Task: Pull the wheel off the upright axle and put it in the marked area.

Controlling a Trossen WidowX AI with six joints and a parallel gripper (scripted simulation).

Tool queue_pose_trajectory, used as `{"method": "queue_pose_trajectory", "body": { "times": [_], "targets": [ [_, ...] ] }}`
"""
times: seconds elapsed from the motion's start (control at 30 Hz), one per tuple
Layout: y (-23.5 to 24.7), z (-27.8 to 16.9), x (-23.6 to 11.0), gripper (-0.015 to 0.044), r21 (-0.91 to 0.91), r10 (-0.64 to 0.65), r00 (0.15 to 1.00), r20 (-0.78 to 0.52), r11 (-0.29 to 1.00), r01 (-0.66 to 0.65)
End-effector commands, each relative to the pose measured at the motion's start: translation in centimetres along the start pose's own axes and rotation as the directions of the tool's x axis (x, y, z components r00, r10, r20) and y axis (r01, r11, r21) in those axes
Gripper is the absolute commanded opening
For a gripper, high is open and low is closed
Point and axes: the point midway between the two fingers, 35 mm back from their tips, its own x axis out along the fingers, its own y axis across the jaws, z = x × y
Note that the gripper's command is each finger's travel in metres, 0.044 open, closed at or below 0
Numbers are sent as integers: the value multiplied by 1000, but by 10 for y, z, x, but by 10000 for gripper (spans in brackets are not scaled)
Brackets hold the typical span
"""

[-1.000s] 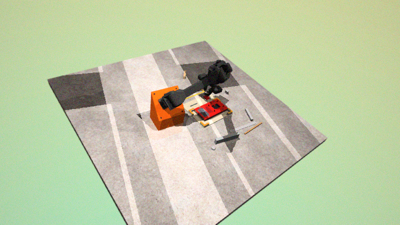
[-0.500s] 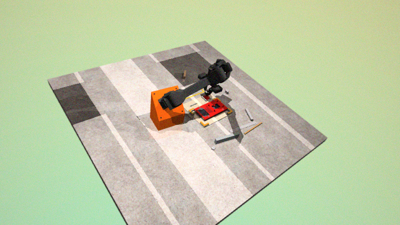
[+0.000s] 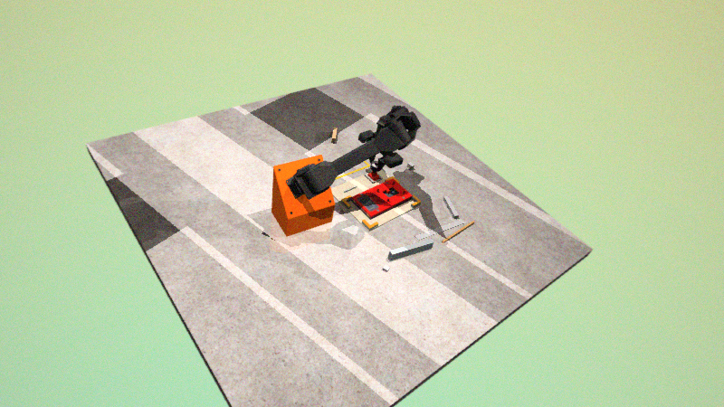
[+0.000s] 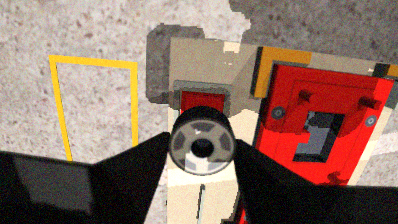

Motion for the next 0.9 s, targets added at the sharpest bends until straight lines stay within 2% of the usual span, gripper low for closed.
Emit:
{"method": "queue_pose_trajectory", "body": {
  "times": [0.0, 0.87],
  "targets": [
    [1, 1, -5, 0, 3, 4, 1000, 10, 1000, -4],
    [1, 1, -19, 0, 3, 4, 1000, 13, 1000, -4]
  ]
}}
